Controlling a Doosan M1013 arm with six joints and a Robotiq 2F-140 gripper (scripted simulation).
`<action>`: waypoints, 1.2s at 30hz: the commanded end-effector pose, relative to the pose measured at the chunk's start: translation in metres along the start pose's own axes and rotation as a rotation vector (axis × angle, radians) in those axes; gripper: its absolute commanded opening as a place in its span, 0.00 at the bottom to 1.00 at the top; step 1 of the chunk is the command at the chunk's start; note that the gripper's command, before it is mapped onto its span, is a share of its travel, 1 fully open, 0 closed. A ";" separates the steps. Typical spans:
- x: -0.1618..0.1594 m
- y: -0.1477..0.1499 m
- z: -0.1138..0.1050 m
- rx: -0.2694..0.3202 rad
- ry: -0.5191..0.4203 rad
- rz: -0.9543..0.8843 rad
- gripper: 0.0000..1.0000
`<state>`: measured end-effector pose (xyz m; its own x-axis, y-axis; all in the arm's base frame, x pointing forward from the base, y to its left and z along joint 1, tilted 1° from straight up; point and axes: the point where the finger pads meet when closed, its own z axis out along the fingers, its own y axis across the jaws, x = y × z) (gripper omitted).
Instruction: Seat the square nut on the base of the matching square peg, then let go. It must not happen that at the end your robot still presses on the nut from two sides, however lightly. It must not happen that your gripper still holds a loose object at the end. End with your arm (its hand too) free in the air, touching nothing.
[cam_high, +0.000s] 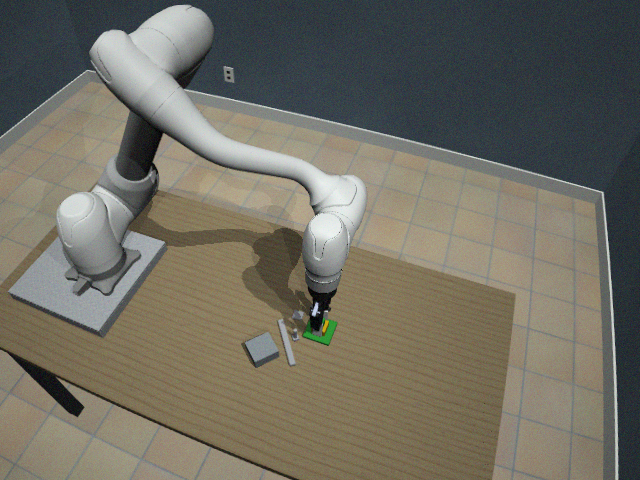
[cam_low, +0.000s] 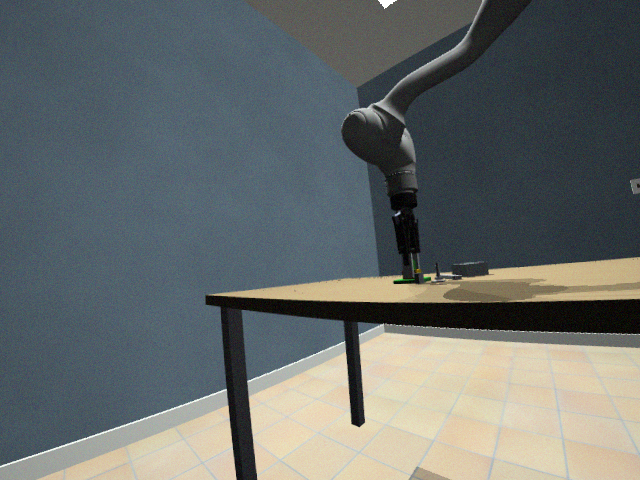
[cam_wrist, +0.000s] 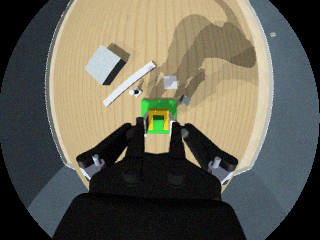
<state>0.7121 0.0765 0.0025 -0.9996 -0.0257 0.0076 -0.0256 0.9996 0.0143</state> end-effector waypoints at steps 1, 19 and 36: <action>0.000 0.000 0.000 0.000 0.001 0.000 0.00; 0.000 0.000 0.000 0.000 0.001 0.000 1.00; -0.003 0.000 -0.033 0.000 0.000 0.000 1.00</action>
<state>0.7122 0.0764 0.0057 -0.9996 -0.0258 0.0083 -0.0257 0.9996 0.0142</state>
